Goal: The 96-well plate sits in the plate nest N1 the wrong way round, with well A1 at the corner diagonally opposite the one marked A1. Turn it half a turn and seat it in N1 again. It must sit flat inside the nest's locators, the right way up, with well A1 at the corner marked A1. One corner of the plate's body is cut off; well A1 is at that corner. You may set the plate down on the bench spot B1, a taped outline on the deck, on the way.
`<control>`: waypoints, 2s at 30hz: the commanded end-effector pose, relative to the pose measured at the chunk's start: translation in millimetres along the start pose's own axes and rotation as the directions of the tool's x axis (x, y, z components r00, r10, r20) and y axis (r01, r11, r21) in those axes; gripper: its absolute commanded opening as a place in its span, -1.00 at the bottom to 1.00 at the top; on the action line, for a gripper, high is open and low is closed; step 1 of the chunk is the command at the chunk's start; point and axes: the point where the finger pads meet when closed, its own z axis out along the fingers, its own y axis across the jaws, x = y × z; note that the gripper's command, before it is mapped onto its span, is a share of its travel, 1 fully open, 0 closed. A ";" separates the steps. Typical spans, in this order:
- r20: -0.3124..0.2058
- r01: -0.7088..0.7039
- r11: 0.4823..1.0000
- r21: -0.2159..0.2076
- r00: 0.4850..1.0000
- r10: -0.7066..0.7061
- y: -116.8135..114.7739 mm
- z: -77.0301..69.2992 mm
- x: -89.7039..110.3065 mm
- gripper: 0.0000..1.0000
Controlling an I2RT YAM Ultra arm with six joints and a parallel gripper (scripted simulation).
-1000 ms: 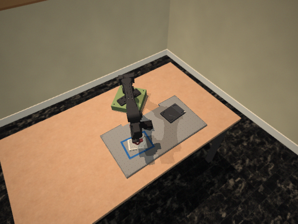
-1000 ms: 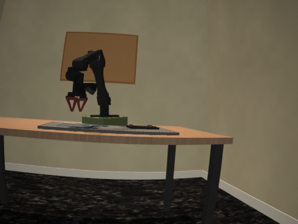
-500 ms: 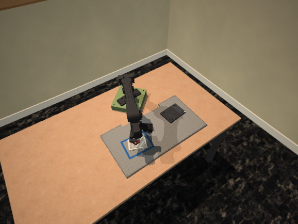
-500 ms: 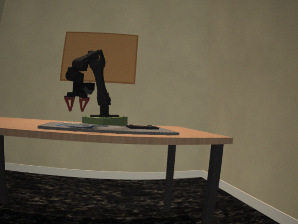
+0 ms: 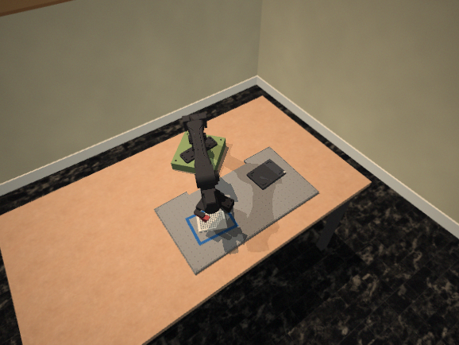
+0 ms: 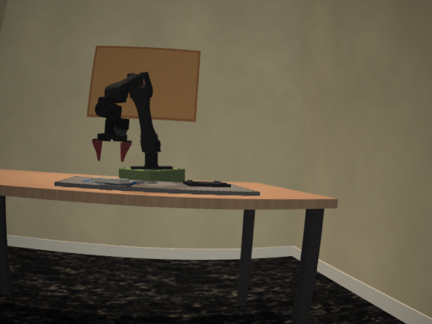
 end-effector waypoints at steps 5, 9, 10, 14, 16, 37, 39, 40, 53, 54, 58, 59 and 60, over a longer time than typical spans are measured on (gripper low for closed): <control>0.025 -0.268 0.963 0.010 0.963 0.267 -1.9 -9.4 -3.1 1.00; 0.025 -0.362 0.932 0.007 0.932 0.362 -1.9 -9.4 -3.1 1.00; 0.026 -0.393 0.919 0.006 0.919 0.393 -1.9 -9.4 -3.1 1.00; 0.026 -0.512 0.859 0.003 0.859 0.512 -1.9 -9.4 -3.1 1.00; 0.026 -0.568 0.823 0.001 0.823 0.568 -1.9 -9.4 -3.1 1.00; 0.026 -0.767 0.641 -0.006 0.641 0.767 -1.9 -9.3 -3.0 1.00; 0.026 -0.767 0.641 -0.006 0.641 0.767 -1.9 -9.3 -3.0 1.00; 0.026 -0.767 0.641 -0.006 0.641 0.767 -1.9 -9.3 -3.0 1.00; 0.026 -0.767 0.641 -0.006 0.641 0.767 -1.9 -9.3 -3.1 1.00; 0.026 -0.767 0.641 -0.006 0.641 0.767 -1.9 -9.3 -3.1 1.00; 0.026 -0.767 0.641 -0.006 0.641 0.767 -1.9 -9.3 -3.1 1.00; 0.026 -0.767 0.641 -0.006 0.641 0.767 -1.9 -9.3 -3.1 1.00; 0.026 -0.767 0.641 -0.006 0.641 0.767 -1.9 -9.3 -3.1 1.00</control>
